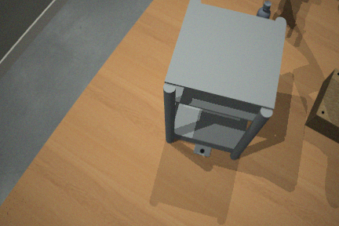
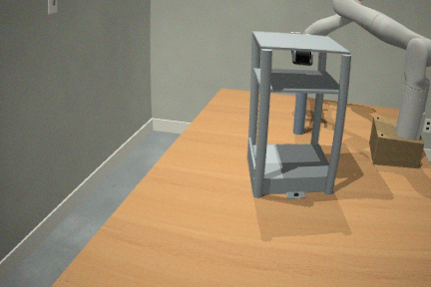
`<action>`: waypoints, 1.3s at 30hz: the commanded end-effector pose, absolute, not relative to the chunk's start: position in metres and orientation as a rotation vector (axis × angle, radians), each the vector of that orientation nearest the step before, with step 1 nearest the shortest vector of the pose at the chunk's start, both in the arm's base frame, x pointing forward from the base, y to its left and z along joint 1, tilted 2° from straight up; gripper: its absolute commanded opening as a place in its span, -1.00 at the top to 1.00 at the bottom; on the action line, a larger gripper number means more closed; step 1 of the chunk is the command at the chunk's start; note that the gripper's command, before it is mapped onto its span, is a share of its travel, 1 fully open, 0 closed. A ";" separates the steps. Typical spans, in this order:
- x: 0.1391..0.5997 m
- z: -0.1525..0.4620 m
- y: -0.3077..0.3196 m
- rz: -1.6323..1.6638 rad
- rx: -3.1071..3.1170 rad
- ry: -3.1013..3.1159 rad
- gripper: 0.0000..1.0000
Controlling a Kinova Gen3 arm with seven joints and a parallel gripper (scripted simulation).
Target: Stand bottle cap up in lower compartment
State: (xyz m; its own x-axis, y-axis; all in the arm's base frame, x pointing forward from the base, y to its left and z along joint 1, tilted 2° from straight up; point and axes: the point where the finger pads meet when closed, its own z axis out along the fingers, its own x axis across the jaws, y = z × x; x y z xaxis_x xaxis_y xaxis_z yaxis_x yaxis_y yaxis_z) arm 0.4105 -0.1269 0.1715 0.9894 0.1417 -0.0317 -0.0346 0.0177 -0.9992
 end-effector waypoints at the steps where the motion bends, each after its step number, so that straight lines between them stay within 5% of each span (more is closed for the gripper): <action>1: 0.409 0.171 -0.127 0.139 -1.545 -0.086 -1.00; 39: 0.407 0.146 -0.126 0.142 -1.544 -0.088 -1.00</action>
State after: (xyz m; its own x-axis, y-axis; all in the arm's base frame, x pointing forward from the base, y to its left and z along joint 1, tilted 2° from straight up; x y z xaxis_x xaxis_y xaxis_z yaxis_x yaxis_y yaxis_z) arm 0.4073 -0.1267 0.1502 0.9888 0.1461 -0.0314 -0.0345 0.0186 -0.9992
